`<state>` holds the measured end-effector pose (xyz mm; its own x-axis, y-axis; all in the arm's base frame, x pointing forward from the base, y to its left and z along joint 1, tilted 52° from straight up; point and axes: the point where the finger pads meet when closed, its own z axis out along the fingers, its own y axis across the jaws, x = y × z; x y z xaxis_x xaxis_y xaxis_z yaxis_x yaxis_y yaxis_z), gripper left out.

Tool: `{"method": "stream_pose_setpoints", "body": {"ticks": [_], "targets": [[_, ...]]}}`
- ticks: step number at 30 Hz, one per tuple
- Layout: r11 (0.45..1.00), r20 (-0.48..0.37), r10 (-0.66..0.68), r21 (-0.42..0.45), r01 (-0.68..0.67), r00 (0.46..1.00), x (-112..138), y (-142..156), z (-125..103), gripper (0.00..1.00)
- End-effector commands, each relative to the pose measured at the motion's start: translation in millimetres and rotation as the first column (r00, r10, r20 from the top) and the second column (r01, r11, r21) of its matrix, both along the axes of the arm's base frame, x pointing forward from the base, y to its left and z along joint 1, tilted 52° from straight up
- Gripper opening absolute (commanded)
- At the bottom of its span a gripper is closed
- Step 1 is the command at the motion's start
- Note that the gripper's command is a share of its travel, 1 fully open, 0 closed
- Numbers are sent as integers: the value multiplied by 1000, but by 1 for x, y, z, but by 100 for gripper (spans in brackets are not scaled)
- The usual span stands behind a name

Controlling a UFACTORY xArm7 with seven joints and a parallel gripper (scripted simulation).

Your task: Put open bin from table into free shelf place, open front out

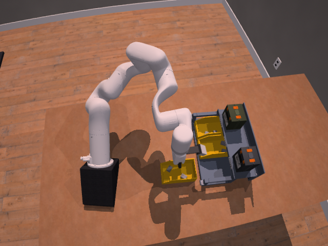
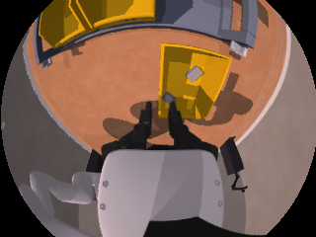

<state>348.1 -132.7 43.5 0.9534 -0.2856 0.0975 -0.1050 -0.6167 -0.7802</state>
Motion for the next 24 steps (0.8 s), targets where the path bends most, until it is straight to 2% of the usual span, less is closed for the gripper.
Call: {"method": "stream_pose_setpoints", "body": {"ticks": [1, 10, 11, 24], "targets": [[1000, 2, -2, -1, 2, 1000, -8, -22, 19, 28], [1000, 2, -2, -1, 2, 1000, -8, -22, 19, 28], [1000, 2, -2, -1, 2, 1000, -8, -21, 18, 33], [1000, 2, -2, -1, 2, 1000, -8, -21, 18, 33]]}}
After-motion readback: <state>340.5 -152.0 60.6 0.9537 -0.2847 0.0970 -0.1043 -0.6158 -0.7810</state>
